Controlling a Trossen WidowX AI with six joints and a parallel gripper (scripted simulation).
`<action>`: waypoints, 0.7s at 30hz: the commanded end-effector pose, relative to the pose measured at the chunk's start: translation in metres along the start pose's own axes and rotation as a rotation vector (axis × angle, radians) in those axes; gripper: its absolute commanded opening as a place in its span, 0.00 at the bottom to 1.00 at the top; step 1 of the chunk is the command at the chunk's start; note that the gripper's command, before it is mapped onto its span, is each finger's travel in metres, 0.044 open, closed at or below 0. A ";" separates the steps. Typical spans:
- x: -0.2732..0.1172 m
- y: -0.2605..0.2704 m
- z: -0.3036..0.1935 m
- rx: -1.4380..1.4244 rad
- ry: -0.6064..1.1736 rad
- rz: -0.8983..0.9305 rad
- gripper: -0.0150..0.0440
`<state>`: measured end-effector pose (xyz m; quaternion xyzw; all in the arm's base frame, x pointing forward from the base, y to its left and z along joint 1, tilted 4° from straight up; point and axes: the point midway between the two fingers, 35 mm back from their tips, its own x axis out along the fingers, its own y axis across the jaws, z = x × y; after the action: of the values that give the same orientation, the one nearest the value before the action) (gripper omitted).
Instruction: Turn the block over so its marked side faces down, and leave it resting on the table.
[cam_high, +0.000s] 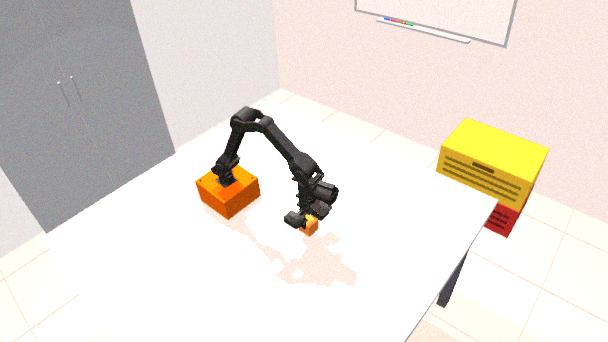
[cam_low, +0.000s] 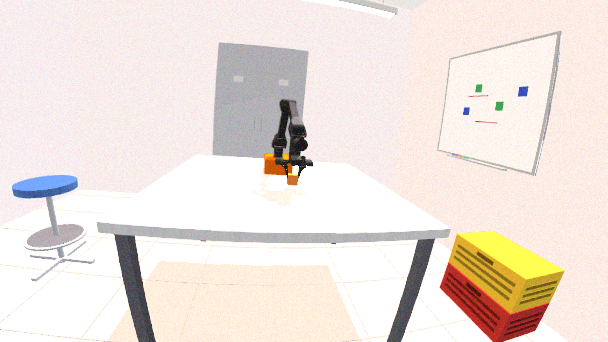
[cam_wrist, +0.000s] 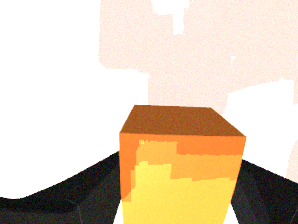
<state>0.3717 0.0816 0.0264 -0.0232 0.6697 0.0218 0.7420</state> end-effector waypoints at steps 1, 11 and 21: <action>-0.001 0.001 0.002 -0.003 -0.023 0.003 0.25; 0.006 0.002 0.004 -0.008 -0.180 0.000 0.25; 0.008 0.002 0.002 -0.007 -0.337 0.000 0.25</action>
<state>0.3764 0.0847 0.0178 -0.0217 0.5515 0.0301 0.8333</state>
